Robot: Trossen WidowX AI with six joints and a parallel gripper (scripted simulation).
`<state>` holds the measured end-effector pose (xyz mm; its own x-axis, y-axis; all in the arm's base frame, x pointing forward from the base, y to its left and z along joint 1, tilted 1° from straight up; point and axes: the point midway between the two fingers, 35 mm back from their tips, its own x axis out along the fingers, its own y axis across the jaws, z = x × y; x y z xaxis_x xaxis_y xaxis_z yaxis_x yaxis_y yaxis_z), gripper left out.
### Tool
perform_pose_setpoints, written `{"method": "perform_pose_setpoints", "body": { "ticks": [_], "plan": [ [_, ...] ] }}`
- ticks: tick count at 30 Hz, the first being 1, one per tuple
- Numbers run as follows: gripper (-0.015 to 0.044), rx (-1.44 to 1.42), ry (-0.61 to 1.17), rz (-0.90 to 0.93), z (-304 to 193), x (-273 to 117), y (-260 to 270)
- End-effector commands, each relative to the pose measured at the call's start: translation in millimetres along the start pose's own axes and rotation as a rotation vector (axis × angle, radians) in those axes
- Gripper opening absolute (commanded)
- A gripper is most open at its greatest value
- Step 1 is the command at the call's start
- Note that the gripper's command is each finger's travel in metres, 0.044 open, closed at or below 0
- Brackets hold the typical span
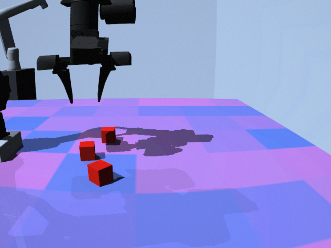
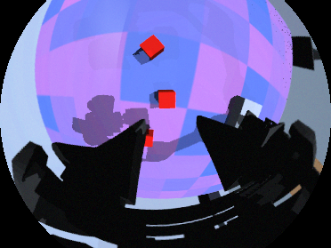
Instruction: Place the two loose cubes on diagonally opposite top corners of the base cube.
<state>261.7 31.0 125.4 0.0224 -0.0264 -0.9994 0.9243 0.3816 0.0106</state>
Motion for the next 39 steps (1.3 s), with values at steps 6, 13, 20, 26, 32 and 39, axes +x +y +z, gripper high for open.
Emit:
{"method": "perform_pose_setpoints", "body": {
  "ticks": [6,13,20,26,32,39],
  "plan": [
    [0.0265,0.023,0.01,-0.005,-2.3,33.7,-1.1],
    [0.0265,0.024,0.01,-0.006,-3.1,60.5,-3.3],
    [0.0265,0.024,0.01,-0.006,-3.2,75.5,-3.4],
    [0.0265,0.024,0.01,-0.006,-3.2,81.3,-3.2],
    [0.0265,0.024,0.01,-0.006,-3.3,91.2,-3.0],
    [0.0265,0.024,0.01,-0.006,-3.5,102.6,-3.4]
  ]
}}
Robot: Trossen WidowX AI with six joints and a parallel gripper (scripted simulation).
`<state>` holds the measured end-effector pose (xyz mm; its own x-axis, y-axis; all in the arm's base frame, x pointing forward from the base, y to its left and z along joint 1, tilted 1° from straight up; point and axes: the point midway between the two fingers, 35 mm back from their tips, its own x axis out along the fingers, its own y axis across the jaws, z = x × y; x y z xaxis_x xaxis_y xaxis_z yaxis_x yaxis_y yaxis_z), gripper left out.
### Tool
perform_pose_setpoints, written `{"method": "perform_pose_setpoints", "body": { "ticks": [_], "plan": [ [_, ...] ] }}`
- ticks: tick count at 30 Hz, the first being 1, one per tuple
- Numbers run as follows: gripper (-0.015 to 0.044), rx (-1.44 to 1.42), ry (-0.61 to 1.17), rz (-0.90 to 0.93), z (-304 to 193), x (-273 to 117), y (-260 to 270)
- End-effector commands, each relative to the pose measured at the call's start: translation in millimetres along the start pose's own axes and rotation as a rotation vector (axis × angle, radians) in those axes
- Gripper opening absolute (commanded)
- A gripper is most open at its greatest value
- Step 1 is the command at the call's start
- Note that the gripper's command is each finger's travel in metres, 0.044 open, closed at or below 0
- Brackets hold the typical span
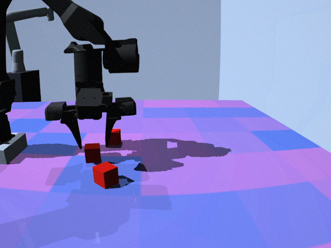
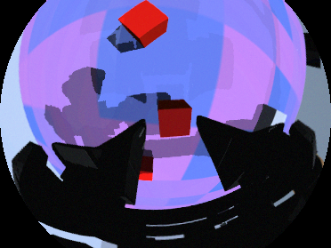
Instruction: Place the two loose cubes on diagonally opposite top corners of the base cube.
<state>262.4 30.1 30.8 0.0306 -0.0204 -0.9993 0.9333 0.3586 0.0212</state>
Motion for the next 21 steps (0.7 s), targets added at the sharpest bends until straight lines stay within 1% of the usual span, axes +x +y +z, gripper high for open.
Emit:
{"method": "perform_pose_setpoints", "body": {
  "ticks": [1,5,11,16,21],
  "plan": [
    [0.0265,-0.001,0.008,-0.016,-1.4,9.6,-2.9],
    [0.0265,-0.001,0.008,-0.016,-1.5,13.6,-3.2],
    [0.0107,-0.001,0.008,-0.016,-1.5,13.6,-3.2],
    [0.0105,-0.001,0.008,-0.016,-1.3,11.6,-2.7],
    [0.0105,-0.001,0.008,-0.015,-0.6,-2.7,0.5]
  ]
}}
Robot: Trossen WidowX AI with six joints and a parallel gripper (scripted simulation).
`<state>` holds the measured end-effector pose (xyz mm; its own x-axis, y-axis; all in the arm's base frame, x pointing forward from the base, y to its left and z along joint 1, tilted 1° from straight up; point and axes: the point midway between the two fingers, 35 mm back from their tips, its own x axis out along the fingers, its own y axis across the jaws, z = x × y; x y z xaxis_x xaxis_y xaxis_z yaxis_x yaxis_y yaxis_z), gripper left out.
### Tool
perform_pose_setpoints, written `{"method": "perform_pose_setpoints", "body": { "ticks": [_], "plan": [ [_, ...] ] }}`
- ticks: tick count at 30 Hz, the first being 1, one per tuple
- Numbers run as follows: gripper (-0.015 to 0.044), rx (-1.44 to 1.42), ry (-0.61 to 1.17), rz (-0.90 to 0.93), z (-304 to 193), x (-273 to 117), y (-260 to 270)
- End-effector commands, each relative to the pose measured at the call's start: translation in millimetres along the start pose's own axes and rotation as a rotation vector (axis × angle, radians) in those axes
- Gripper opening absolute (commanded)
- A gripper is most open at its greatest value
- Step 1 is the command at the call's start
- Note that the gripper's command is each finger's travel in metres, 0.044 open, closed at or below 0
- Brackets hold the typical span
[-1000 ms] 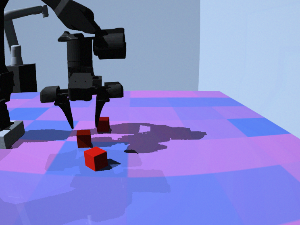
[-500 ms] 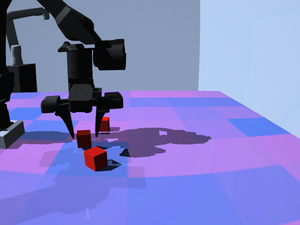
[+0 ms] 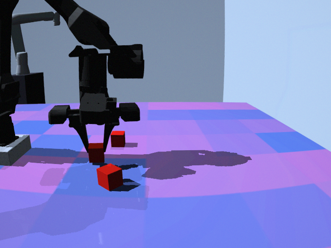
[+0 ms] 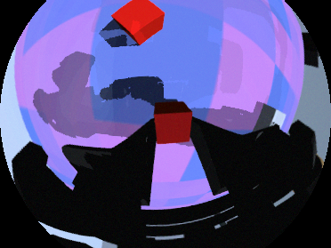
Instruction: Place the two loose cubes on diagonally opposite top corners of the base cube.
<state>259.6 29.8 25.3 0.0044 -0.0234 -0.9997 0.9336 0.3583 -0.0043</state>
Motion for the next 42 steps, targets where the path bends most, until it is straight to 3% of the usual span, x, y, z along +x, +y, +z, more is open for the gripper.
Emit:
{"method": "perform_pose_setpoints", "body": {
  "ticks": [1,29,42],
  "plan": [
    [0.0105,-0.001,0.001,0.01,0.4,-11.2,3.6],
    [0.0105,-0.001,0.001,0.01,-0.3,-99.7,0.8],
    [0.0105,-0.15,0.003,0.012,-24.1,-92.5,14.2]
  ]
}}
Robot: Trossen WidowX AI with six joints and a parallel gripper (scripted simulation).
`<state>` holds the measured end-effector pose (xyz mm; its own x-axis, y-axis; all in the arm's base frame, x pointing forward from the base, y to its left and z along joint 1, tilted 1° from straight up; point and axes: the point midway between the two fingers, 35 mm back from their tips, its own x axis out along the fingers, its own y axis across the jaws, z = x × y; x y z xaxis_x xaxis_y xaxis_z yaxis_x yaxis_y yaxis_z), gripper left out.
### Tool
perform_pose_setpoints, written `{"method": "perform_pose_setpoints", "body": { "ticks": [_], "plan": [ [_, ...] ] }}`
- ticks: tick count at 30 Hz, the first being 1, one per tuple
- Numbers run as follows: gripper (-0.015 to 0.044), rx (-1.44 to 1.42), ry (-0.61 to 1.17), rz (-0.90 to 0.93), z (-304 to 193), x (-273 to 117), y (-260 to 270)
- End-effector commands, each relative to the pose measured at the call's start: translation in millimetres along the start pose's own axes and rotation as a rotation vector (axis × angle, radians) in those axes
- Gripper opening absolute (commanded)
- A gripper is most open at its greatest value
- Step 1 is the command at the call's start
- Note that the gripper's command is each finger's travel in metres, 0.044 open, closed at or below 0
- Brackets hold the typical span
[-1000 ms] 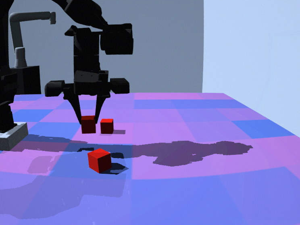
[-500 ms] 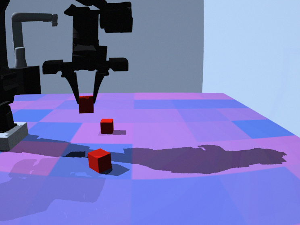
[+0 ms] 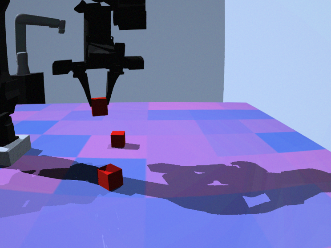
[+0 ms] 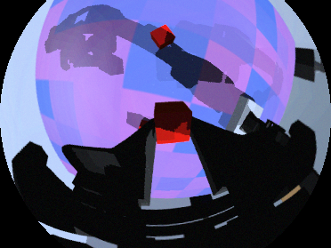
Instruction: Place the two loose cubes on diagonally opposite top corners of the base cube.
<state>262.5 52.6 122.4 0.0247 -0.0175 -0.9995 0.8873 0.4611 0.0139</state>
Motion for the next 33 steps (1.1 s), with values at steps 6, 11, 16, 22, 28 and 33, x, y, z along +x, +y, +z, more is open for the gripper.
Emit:
{"method": "perform_pose_setpoints", "body": {
  "ticks": [6,11,16,22,28,33],
  "plan": [
    [0.0105,-0.132,0.008,-0.007,-20.9,11.4,13.3],
    [0.0105,-0.21,0.01,-0.006,-34.2,16.7,20.1],
    [0.0105,-0.289,0.011,-0.005,-48.1,22.0,26.0],
    [0.0105,-0.383,0.013,-0.004,-65.5,28.5,32.1],
    [0.0105,-0.477,0.015,-0.003,-83.5,35.1,36.9],
    [0.0105,-0.532,0.016,-0.002,-94.2,38.9,39.1]
  ]
}}
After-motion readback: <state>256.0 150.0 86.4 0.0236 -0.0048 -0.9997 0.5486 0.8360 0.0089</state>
